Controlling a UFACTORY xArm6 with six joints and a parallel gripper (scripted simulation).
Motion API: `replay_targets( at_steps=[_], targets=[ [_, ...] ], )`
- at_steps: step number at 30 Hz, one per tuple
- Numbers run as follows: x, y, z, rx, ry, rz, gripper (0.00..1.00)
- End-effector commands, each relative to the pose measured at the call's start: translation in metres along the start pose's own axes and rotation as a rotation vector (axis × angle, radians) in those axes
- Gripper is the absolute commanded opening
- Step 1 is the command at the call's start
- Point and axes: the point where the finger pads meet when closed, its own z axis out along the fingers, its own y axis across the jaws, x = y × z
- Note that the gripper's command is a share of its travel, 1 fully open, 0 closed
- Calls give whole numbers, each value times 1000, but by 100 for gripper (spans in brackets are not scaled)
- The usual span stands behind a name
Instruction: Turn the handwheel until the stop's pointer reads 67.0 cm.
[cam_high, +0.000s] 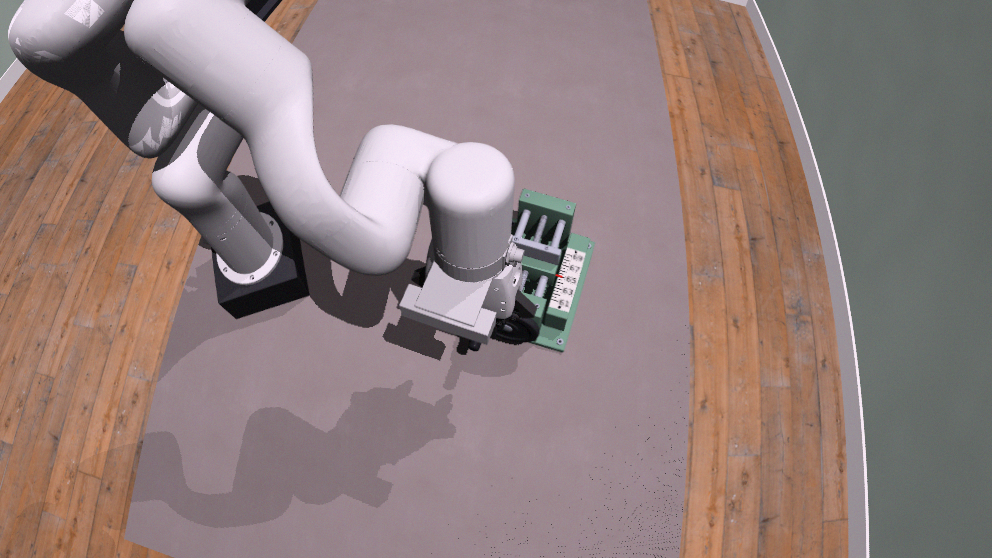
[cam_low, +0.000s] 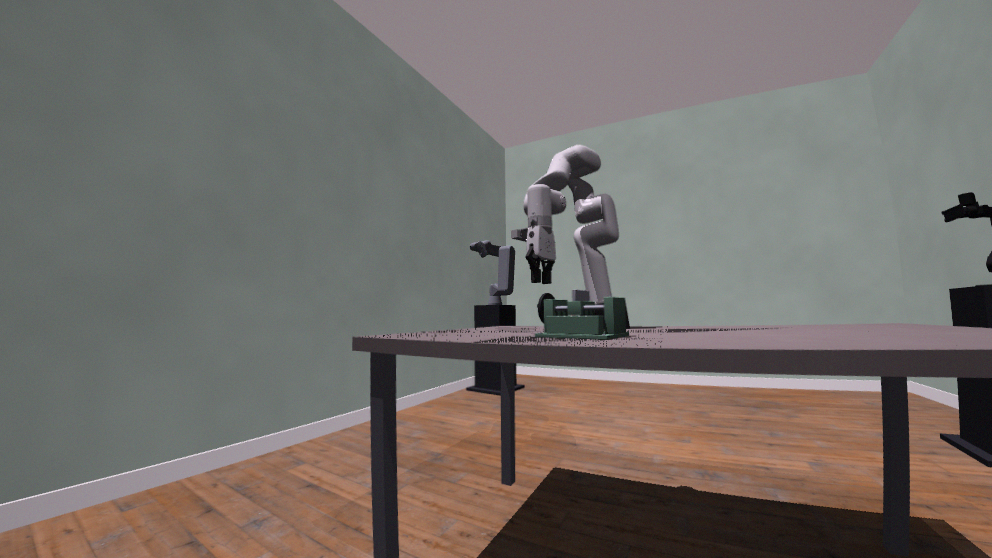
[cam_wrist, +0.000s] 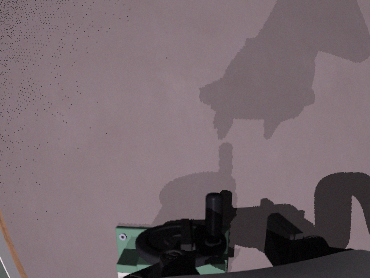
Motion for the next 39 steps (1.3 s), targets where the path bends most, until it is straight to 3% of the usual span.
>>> replay_targets(
  at_steps=[1, 11, 26, 39],
  targets=[
    [0, -1, -1, 4, 0, 1, 57],
    [0, -1, 14, 4, 0, 1, 57],
    [0, -1, 17, 4, 0, 1, 57],
    [0, -2, 46, 4, 0, 1, 57]
  ],
)
